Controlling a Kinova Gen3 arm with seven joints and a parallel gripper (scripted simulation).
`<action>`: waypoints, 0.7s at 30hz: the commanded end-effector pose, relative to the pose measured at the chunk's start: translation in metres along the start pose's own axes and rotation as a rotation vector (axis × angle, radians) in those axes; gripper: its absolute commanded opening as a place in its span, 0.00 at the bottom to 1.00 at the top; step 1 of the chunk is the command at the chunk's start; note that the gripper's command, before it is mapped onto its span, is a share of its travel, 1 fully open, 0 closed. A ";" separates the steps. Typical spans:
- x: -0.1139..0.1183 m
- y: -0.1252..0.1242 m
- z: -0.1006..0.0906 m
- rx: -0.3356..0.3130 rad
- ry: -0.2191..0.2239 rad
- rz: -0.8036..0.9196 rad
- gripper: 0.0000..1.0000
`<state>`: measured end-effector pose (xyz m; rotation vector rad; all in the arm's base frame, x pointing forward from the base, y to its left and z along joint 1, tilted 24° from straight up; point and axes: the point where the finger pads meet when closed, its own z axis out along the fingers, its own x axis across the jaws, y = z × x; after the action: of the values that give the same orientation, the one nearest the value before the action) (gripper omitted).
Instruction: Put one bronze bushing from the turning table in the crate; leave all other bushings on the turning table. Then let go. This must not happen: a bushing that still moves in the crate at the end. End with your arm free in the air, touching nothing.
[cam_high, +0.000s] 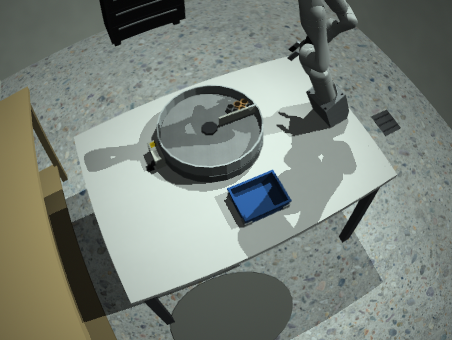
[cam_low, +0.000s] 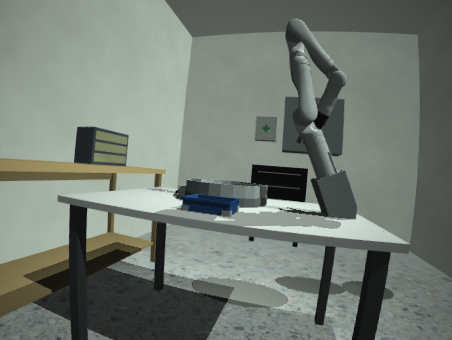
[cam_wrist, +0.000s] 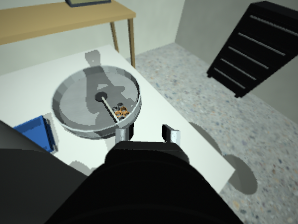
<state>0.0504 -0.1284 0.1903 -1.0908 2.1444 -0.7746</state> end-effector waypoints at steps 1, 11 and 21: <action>0.000 0.000 0.000 -0.003 0.007 -0.003 1.00; -0.020 -0.030 0.005 -0.007 -0.067 -0.247 1.00; -0.033 -0.048 0.008 -0.009 -0.109 -0.393 1.00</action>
<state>0.0875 -0.1269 0.2225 -1.4517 1.9170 -0.8532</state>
